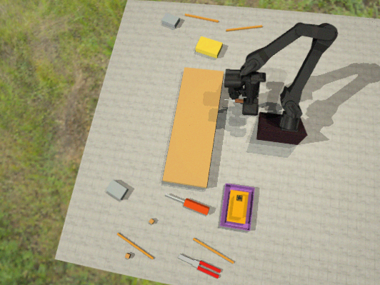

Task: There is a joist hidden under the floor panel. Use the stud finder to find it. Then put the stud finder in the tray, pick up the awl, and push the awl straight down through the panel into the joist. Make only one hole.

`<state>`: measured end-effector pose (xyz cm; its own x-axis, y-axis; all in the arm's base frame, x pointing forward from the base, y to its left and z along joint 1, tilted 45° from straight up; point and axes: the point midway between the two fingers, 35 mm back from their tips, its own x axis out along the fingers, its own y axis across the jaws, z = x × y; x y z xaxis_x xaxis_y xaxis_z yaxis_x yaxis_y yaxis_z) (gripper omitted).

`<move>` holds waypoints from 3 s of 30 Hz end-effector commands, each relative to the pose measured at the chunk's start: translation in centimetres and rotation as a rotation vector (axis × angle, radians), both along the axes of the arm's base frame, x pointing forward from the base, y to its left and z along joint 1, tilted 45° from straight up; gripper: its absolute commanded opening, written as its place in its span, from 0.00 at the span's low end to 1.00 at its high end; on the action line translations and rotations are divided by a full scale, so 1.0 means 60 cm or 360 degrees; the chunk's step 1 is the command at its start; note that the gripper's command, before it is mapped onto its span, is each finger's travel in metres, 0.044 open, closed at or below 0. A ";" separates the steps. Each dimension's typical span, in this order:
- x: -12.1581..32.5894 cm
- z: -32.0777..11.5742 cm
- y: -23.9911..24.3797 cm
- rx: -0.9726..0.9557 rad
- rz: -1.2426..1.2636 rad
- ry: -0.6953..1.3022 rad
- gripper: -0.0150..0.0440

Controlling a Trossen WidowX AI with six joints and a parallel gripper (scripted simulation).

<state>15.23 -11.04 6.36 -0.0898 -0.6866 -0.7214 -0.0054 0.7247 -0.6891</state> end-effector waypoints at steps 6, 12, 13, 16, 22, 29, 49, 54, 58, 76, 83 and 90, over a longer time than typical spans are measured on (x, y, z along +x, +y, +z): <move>0.007 0.040 0.043 0.0013 0.0001 -0.0009 0.25; 0.003 0.072 0.070 -0.0002 -0.0003 -0.0004 0.25; 0.001 0.078 0.075 -0.0006 -0.0003 -0.0003 0.25; -0.003 0.095 0.087 -0.0021 -0.0006 -0.0001 0.25; -0.005 0.108 0.098 -0.0031 -0.0026 -0.0043 0.25; 0.021 0.087 0.112 0.0077 -0.0255 -0.0545 0.25; 0.120 0.084 0.168 0.0806 -0.1167 -0.2029 0.25; 0.141 0.099 0.182 0.1079 -0.1428 -0.2321 0.25; 0.155 0.116 0.193 0.1324 -0.1646 -0.2522 0.25; 0.180 0.223 0.227 0.2738 -0.2709 -0.2901 0.25; 0.186 0.227 0.230 0.2765 -0.2748 -0.2875 0.25; 0.213 0.215 0.251 0.2576 -0.2661 -0.2717 0.25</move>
<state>27.29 3.45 19.18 0.9537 -0.1448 -0.2638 0.1315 -0.5880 0.7981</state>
